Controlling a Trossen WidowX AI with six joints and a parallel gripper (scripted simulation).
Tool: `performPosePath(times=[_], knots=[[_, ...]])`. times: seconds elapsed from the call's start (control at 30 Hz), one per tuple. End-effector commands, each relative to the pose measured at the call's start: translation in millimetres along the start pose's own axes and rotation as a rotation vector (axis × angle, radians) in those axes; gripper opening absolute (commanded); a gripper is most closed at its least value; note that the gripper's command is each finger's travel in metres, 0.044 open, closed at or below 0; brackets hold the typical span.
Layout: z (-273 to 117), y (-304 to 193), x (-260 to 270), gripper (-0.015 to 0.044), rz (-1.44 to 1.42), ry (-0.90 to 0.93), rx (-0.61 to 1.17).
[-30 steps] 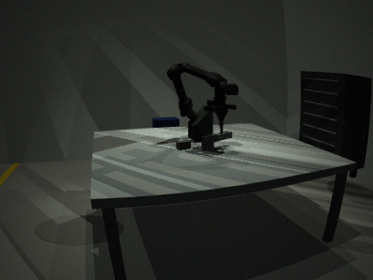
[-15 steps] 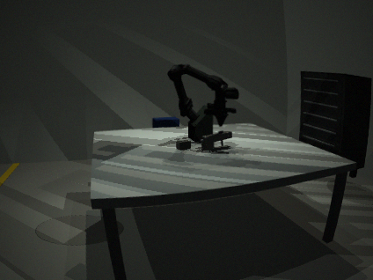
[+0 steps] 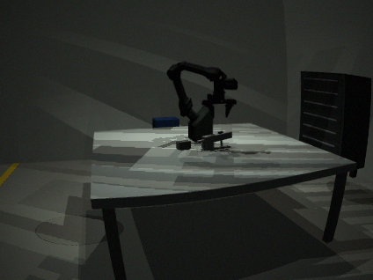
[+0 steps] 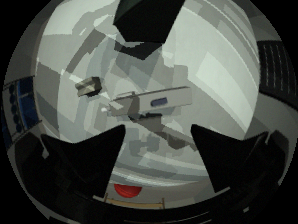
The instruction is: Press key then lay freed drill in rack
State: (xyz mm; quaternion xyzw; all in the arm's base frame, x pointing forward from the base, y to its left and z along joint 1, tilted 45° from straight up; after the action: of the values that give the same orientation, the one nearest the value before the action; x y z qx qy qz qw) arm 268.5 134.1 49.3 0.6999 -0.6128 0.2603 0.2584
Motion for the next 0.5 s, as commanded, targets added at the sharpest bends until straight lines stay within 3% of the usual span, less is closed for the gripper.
performPosePath(times=[0.0, 0.27, 0.47], knots=[[28.5, -11.7, 42.8, 0.0440, 0.336, -0.002, -0.020], [94.3, -14.2, 135.0, 0.0440, 1.299, 0.039, 0.000], [99.3, -12.6, 142.0, 0.0440, 1.376, 0.047, 0.005]])
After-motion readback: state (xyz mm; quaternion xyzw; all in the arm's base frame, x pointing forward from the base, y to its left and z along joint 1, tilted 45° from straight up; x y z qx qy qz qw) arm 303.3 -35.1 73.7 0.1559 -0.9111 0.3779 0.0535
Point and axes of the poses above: the point midway between the two fingers, 35 mm back from their tips, its own z axis out along the fingers, its own x axis across the jaws, y = z × x, the point moved 5 cm from there along -z, back along the fingers, and after that the axes turned 2 degrees about -z, right-handed, at the moved point
